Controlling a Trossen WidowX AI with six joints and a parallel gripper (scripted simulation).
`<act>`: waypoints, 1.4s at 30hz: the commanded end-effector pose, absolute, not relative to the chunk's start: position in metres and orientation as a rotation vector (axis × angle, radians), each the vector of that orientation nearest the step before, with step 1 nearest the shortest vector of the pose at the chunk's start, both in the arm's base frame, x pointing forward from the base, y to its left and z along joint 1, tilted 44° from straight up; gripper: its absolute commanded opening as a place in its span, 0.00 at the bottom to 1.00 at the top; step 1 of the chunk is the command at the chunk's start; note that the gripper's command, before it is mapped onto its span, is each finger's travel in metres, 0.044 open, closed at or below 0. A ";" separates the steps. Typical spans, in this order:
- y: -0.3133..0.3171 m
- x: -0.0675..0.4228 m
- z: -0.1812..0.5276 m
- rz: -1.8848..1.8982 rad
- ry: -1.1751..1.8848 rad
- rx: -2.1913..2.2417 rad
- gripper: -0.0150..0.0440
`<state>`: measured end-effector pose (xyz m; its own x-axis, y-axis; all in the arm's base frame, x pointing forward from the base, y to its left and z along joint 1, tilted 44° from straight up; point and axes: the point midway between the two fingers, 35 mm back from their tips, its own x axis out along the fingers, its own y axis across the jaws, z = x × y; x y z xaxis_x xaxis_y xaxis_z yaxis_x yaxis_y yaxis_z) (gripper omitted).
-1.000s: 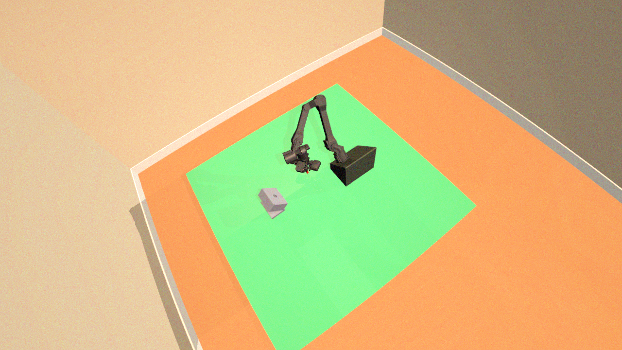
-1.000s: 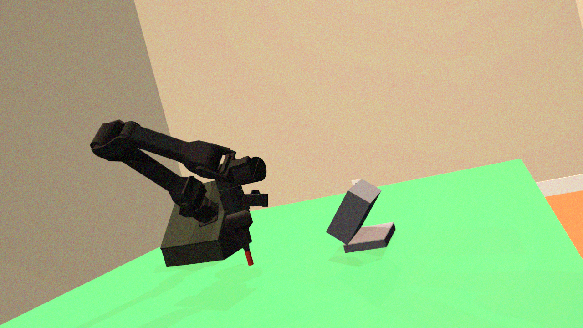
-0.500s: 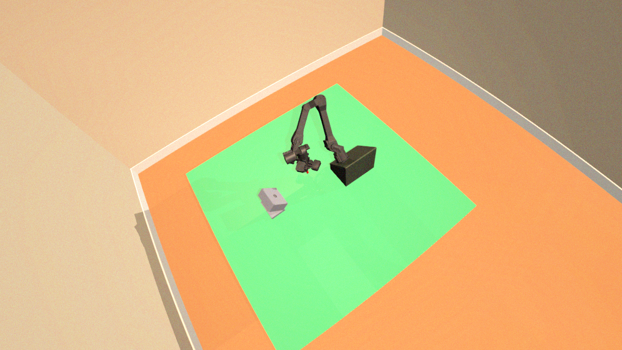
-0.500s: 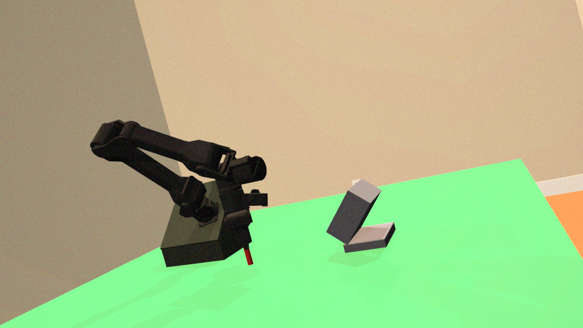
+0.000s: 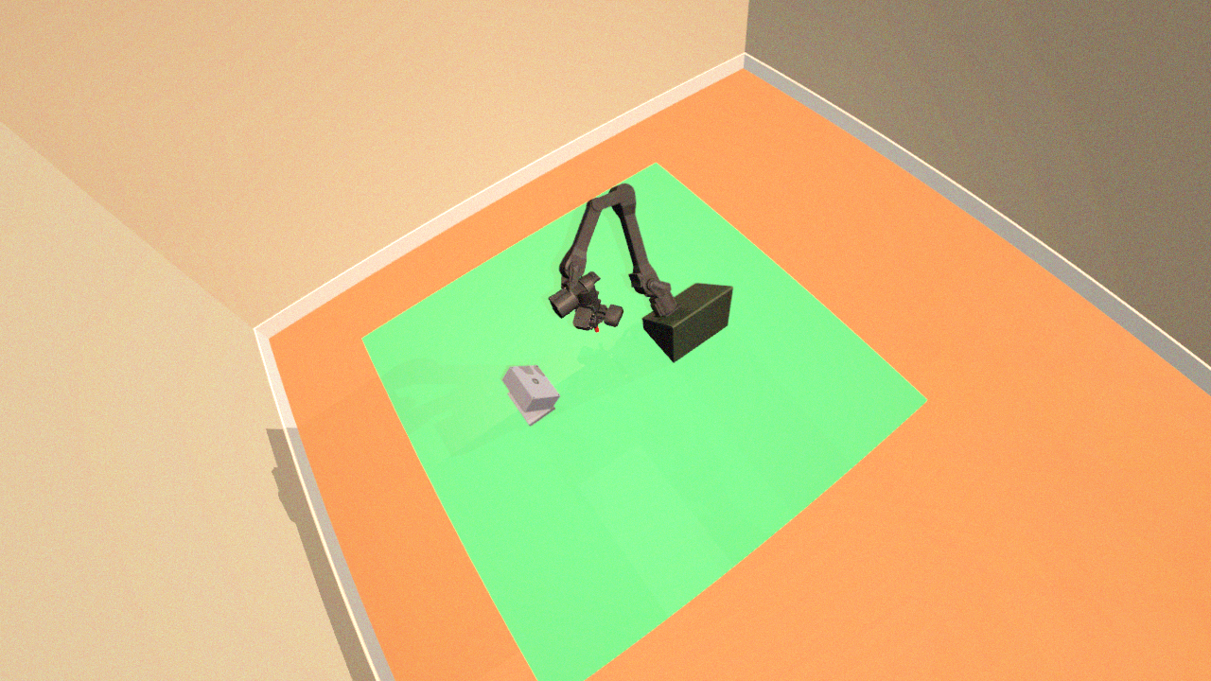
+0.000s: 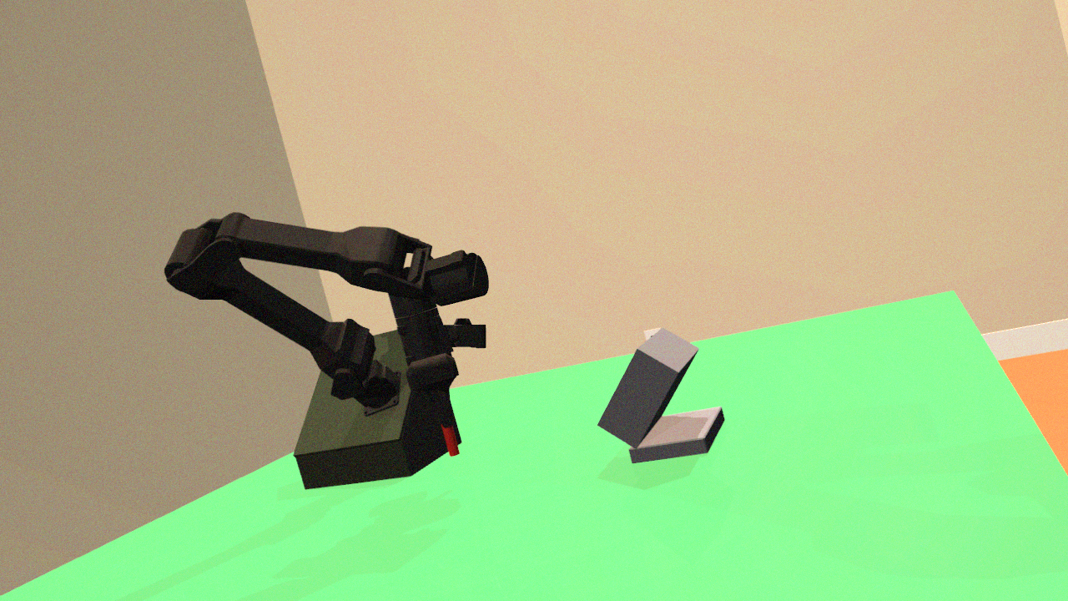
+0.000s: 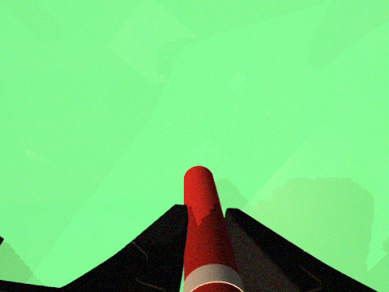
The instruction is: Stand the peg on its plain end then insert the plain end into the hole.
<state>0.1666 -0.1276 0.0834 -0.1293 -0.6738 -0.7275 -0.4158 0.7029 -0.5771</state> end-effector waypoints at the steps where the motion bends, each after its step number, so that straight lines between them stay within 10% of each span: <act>1: -0.119 0.170 0.092 -0.281 1.754 -0.865 0.25; 42: -0.094 0.210 0.093 -0.382 1.506 -0.797 0.25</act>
